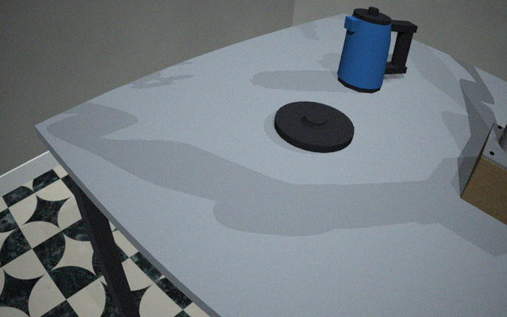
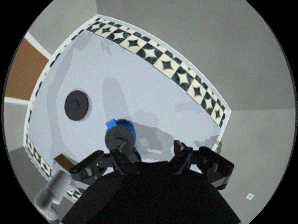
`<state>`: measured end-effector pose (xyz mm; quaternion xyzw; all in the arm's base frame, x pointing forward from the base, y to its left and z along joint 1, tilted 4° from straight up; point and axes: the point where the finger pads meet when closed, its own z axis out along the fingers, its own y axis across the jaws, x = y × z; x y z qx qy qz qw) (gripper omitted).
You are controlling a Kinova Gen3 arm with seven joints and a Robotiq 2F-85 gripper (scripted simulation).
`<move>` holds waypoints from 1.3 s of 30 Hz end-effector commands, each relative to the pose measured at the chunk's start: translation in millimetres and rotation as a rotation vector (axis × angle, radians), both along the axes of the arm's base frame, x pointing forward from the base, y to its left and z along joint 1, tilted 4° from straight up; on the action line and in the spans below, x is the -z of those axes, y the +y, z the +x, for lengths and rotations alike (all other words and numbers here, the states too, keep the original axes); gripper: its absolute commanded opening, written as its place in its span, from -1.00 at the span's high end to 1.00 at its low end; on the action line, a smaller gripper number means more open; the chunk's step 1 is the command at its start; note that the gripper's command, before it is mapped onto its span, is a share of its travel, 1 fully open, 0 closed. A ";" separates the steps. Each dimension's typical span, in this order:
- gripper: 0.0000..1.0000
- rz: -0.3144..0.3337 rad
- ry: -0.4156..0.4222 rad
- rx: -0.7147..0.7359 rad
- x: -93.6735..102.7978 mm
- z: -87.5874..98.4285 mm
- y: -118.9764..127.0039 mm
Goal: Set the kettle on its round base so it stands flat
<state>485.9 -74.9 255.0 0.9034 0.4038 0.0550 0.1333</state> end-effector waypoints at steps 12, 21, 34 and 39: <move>-0.59 0.028 0.037 -0.103 -7.4 -46.0 37.0; -0.59 0.048 0.074 -0.179 -6.4 -80.5 64.4; -0.59 0.063 0.118 -0.255 -2.3 -119.4 90.5; -0.59 0.068 0.137 -0.283 0.2 -135.4 99.9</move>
